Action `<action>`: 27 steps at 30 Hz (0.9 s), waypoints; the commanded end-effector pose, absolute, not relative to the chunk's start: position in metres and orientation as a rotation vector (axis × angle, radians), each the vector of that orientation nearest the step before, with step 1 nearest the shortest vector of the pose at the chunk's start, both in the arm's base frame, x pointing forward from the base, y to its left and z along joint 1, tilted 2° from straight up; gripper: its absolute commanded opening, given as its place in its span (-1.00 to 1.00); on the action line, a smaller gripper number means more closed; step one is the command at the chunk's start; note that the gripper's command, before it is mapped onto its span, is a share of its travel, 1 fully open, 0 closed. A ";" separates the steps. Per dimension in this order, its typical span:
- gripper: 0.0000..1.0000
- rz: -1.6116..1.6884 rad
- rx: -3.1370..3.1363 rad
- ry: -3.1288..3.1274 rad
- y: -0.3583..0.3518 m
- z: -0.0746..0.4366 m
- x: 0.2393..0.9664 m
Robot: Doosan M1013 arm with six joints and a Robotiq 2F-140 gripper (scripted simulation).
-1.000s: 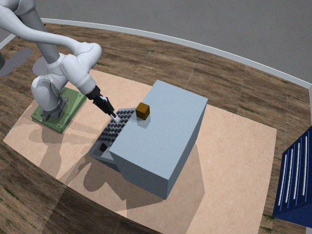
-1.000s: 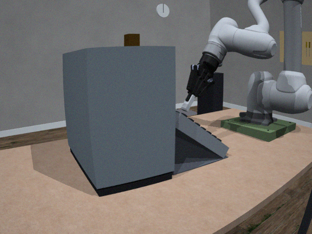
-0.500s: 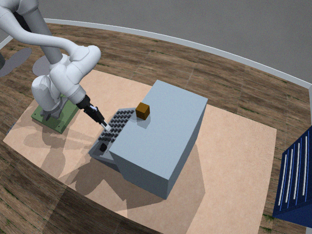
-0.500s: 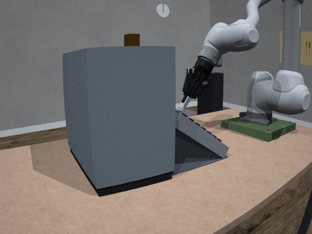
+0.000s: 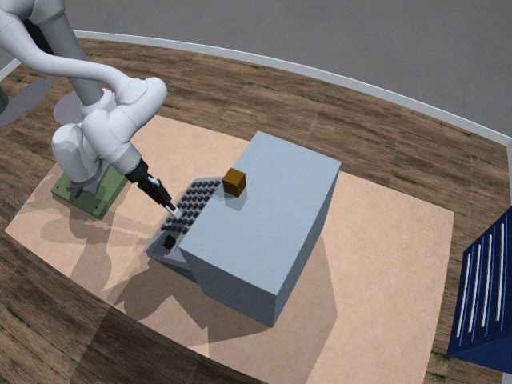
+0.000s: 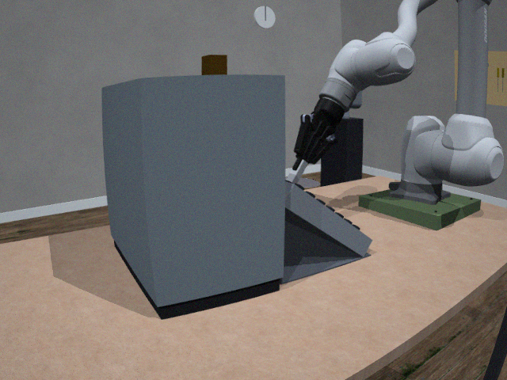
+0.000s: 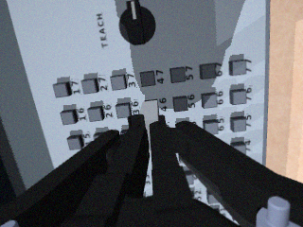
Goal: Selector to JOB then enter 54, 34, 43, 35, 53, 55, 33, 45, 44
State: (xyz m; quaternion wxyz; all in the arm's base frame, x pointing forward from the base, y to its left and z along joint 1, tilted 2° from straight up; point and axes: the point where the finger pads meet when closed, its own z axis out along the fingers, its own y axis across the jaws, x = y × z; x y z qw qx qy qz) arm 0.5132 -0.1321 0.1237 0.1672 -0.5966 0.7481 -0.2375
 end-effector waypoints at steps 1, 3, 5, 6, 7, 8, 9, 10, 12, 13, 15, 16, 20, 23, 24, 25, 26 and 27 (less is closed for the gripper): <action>-1.00 -0.677 -1.697 2.129 -0.133 0.121 0.515; -1.00 -0.677 -1.697 2.129 -0.133 0.118 0.517; -1.00 -0.677 -1.697 2.129 -0.134 0.116 0.518; -1.00 -0.677 -1.697 2.129 -0.134 0.115 0.519; -1.00 -0.677 -1.697 2.129 -0.134 0.114 0.519; -1.00 -0.677 -1.697 2.129 -0.134 0.114 0.520; -1.00 -0.677 -1.697 2.129 -0.134 0.114 0.520; -1.00 -0.677 -1.697 2.129 -0.134 0.113 0.520; -1.00 -0.677 -1.697 2.129 -0.134 0.113 0.520; -1.00 -0.677 -1.697 2.129 -0.134 0.113 0.520; -1.00 -0.677 -1.697 2.129 -0.134 0.113 0.520; -1.00 -0.677 -1.697 2.129 -0.134 0.113 0.520; -1.00 -0.677 -1.697 2.129 -0.134 0.113 0.520; -1.00 -0.677 -1.697 2.129 -0.134 0.113 0.520; -1.00 -0.677 -1.697 2.129 -0.134 0.113 0.520; -1.00 -0.677 -1.697 2.129 -0.134 0.113 0.520; -1.00 -0.677 -1.697 2.129 -0.134 0.113 0.520; -1.00 -0.677 -1.697 2.129 -0.134 0.113 0.520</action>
